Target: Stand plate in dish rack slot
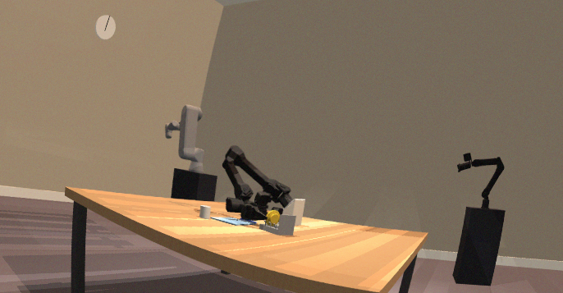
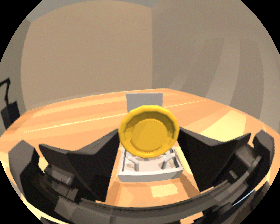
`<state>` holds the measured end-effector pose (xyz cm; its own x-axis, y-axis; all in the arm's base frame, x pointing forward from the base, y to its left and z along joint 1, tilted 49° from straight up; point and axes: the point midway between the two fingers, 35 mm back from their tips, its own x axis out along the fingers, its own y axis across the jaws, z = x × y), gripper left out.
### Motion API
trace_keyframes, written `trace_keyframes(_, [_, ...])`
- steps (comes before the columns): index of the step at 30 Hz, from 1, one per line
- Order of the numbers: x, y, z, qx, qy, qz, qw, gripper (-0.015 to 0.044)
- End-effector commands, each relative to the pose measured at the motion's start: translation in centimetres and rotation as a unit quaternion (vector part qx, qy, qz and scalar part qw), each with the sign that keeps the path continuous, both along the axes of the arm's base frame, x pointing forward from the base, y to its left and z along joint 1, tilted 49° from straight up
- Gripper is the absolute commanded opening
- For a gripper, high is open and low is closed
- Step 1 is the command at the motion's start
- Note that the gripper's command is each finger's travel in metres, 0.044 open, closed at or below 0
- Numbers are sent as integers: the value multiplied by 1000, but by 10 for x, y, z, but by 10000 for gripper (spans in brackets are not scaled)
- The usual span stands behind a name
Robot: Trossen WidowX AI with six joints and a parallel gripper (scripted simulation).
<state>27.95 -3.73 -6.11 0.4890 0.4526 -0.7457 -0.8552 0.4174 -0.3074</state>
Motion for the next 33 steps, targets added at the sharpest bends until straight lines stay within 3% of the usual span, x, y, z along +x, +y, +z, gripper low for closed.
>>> trace_keyframes(1, [0, 0, 0, 0, 0, 0, 1000, 368])
trace_keyframes(3, [0, 0, 0, 0, 0, 0, 1000, 400])
trace_keyframes(9, [3, 5, 5, -1, 1, 1, 1000, 400])
trace_keyframes(17, [17, 81, 74, 4, 0, 1, 1000, 400])
trace_keyframes(21, [25, 86, 80, 6, 1, -1, 1000, 400])
trace_keyframes(33, [14, 96, 73, -16, 148, -118, 982, 400])
